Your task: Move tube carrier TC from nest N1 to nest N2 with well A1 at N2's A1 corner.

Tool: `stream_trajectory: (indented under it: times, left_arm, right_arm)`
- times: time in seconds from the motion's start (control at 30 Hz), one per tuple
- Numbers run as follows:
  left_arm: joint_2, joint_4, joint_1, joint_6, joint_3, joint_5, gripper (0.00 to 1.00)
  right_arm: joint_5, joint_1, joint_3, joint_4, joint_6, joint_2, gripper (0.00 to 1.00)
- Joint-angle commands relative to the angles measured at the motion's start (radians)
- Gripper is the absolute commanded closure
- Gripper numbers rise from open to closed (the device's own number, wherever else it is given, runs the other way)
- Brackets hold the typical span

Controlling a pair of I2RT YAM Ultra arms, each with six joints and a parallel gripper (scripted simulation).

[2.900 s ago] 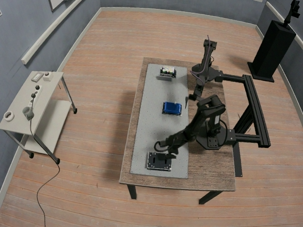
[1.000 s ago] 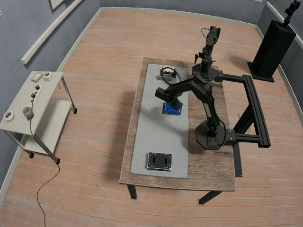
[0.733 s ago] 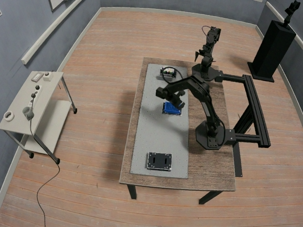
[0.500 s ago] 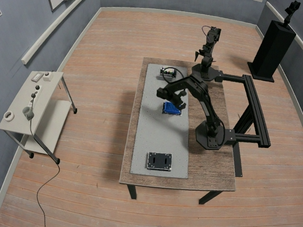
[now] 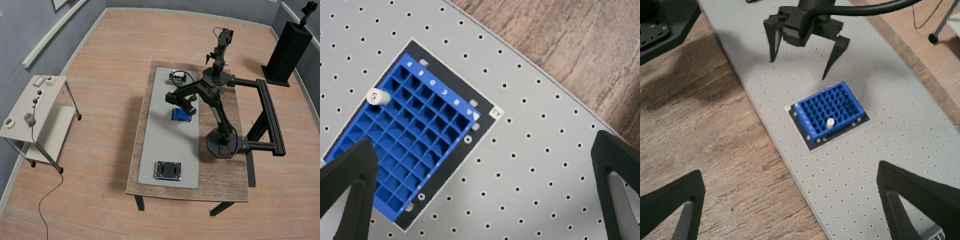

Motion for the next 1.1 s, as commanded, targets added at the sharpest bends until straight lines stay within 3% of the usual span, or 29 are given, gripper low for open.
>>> stream_trajectory:
  times: [0.0, 0.2, 0.27, 0.5, 0.77, 0.83, 1.07]
  left_arm:
    - [-0.006, 0.043, -0.009, -0.077, 0.030, 0.007, 0.00]
    - [0.029, 0.180, -0.025, -0.401, 0.065, -0.025, 0.00]
    - [0.029, 0.180, -0.025, -0.401, 0.065, -0.025, 0.00]
    - [0.057, 0.303, -0.063, -0.798, 0.089, -0.089, 0.00]
    - [0.074, 0.369, -0.097, -1.156, 0.099, -0.178, 0.00]
    - [0.074, 0.369, -0.097, -1.156, 0.099, -0.178, 0.00]
    - [0.090, 0.402, -0.129, -1.503, 0.107, -0.276, 0.00]
  right_arm:
    - [0.001, -0.014, 0.016, -0.010, 0.000, -0.033, 0.00]
    - [0.022, -0.047, -0.107, 0.022, 0.015, -0.113, 0.00]
    - [0.022, -0.047, -0.107, 0.022, 0.015, -0.113, 0.00]
    - [0.022, -0.097, -0.226, 0.049, 0.014, -0.211, 0.00]
    - [0.022, -0.130, -0.292, 0.063, 0.011, -0.267, 0.00]
    - [0.022, -0.130, -0.292, 0.063, 0.011, -0.267, 0.00]
    - [0.023, -0.146, -0.327, 0.059, 0.011, -0.294, 0.00]
